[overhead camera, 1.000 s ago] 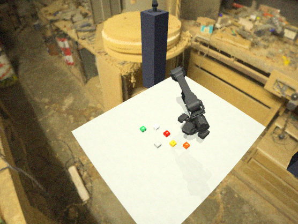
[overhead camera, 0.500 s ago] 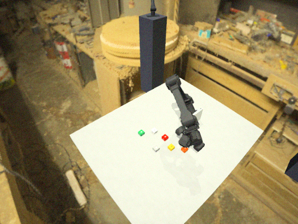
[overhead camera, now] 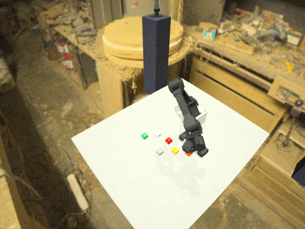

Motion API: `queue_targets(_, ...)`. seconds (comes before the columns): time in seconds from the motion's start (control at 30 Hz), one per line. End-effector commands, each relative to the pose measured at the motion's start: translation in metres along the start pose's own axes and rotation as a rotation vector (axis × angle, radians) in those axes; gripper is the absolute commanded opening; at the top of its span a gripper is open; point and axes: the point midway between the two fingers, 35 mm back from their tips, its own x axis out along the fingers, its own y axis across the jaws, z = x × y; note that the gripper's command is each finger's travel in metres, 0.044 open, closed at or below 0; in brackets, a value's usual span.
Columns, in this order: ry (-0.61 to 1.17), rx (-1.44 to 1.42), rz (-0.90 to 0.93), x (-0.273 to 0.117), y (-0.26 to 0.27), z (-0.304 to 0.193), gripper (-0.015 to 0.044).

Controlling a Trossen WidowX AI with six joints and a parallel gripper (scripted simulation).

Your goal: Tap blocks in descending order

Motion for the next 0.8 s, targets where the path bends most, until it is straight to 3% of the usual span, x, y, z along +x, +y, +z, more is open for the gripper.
queue_targets(0.0,0.004,-0.009,-0.014,0.01,-0.003,-0.003,0.002)
queue_targets(0.33,0.004,-0.009,-0.014,0.013,-0.003,-0.003,0.002)
queue_targets(0.43,0.004,-0.008,-0.011,-0.013,-0.002,-0.002,0.002)
queue_targets(0.6,0.005,-0.01,-0.013,-0.019,-0.002,-0.003,0.002)
queue_targets(0.77,0.006,-0.011,-0.01,-0.087,0.0,-0.002,0.002)
